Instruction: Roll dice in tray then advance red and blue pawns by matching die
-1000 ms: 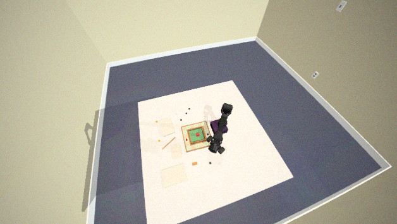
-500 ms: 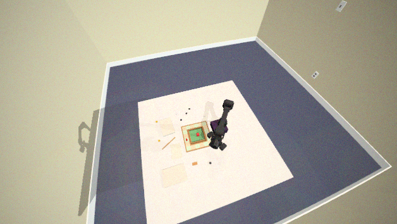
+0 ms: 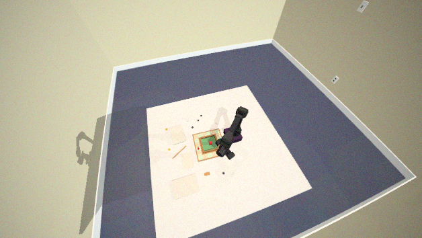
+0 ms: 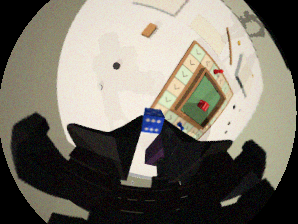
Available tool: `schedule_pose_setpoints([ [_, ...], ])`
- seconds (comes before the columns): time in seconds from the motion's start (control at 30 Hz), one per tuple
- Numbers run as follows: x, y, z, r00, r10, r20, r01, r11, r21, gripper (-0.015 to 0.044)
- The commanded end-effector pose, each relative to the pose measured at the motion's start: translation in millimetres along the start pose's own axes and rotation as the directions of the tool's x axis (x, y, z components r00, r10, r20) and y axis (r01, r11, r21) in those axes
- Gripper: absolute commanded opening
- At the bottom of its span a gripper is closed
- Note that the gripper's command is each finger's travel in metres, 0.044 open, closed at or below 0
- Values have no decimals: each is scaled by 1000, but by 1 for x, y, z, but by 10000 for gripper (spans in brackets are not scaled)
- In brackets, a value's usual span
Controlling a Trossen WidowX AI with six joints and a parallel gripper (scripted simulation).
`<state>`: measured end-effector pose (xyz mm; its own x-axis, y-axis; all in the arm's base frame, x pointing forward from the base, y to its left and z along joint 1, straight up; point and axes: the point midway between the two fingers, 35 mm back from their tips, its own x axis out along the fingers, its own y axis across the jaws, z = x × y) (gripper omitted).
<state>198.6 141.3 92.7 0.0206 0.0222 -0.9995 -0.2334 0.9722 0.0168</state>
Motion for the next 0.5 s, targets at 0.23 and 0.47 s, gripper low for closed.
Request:
schedule_pose_setpoints([
  [0.23, 5, -42, 29, 1000, 10, 8, -11, 997, 75, 0],
  [0.47, 10, -74, 43, 1000, 3, 10, -4, 992, 125, 0],
])
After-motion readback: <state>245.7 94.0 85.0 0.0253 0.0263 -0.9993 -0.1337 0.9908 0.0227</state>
